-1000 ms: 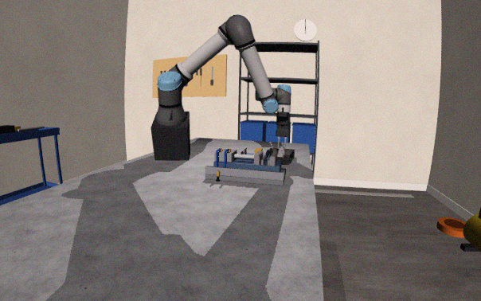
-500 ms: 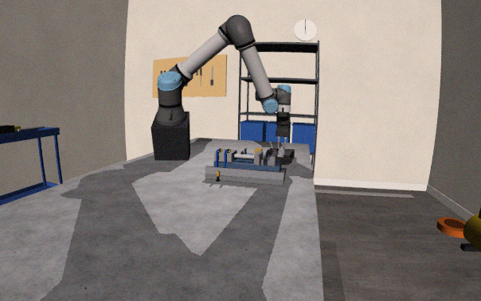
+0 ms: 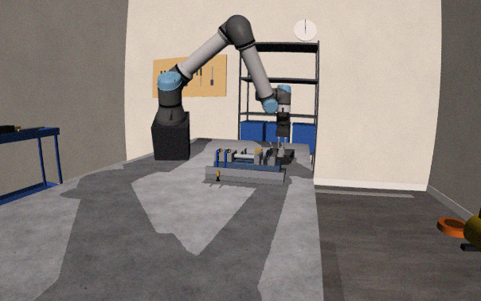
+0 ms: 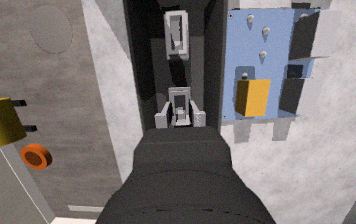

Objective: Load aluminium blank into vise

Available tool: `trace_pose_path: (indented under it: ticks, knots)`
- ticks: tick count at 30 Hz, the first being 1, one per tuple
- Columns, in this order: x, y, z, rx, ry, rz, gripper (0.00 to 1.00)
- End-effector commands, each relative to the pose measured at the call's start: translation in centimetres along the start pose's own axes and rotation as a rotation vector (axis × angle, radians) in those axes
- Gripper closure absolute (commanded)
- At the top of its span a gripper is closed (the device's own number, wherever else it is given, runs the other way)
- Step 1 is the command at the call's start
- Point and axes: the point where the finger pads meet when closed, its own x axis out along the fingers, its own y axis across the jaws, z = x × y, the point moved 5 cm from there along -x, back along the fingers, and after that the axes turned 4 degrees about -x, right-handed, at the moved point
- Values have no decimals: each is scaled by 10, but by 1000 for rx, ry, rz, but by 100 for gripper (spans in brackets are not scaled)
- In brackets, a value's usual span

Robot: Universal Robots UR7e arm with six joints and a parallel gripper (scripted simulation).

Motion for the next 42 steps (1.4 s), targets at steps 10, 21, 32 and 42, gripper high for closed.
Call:
trace_pose_path:
  ticks: [10, 21, 32, 42]
  knots:
    - [-1, 0, 0, 0, 0, -2, 100]
    - [1, 0, 0, 0, 0, -2, 100]
    - [6, -1, 0, 0, 0, -2, 100]
    - [10, -1, 0, 0, 0, -2, 100]
